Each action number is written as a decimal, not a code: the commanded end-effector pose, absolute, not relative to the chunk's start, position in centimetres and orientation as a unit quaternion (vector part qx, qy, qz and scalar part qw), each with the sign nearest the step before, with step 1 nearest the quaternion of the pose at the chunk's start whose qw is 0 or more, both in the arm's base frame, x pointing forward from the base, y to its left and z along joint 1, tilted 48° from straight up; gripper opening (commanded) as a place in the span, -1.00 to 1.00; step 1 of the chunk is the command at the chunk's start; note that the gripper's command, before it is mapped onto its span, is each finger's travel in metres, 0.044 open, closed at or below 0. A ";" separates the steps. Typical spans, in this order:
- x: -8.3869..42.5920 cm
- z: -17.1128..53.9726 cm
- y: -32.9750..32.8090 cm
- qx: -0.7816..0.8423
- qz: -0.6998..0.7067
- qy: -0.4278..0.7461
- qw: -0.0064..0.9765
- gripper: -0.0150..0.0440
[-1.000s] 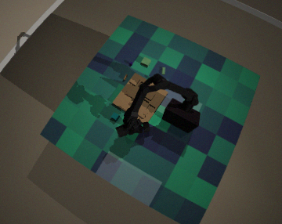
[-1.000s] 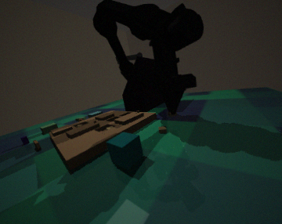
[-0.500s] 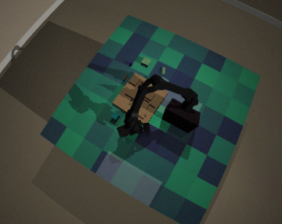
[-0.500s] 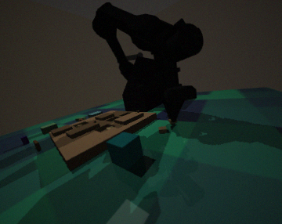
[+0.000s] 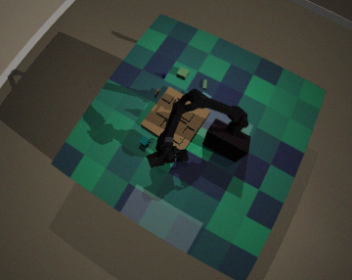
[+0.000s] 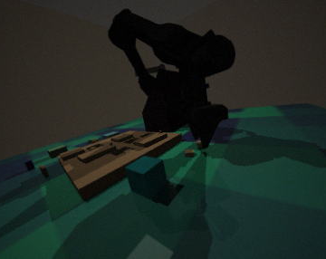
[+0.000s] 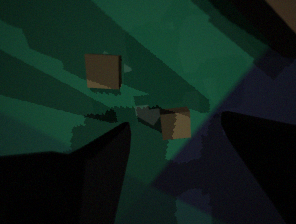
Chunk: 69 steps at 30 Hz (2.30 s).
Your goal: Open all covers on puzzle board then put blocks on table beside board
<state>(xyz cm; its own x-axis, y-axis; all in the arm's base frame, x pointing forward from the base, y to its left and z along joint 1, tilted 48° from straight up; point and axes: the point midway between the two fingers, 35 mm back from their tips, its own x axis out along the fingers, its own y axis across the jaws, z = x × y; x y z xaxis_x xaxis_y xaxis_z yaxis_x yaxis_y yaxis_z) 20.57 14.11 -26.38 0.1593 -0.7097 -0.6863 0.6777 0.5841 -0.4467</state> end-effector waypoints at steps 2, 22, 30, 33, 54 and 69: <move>20.6 -26.2 14.3 -0.017 -0.455 0.461 0.761 1.00; 19.5 -22.0 18.9 -0.020 -0.453 0.464 0.761 1.00; 19.5 -20.9 19.7 -0.031 -0.446 0.471 0.761 0.82; 20.6 -20.1 19.6 -0.076 -0.412 0.501 0.757 0.56; 28.0 -13.7 16.9 -0.238 -0.270 0.589 0.724 -0.49; 32.2 -8.8 13.2 -0.387 -0.136 0.631 0.659 -0.49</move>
<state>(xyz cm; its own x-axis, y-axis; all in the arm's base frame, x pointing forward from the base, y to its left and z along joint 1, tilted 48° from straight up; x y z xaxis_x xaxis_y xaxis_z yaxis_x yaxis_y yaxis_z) 31.19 14.26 -10.24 0.1606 -0.6669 -0.7276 -0.1112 0.7203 -0.6847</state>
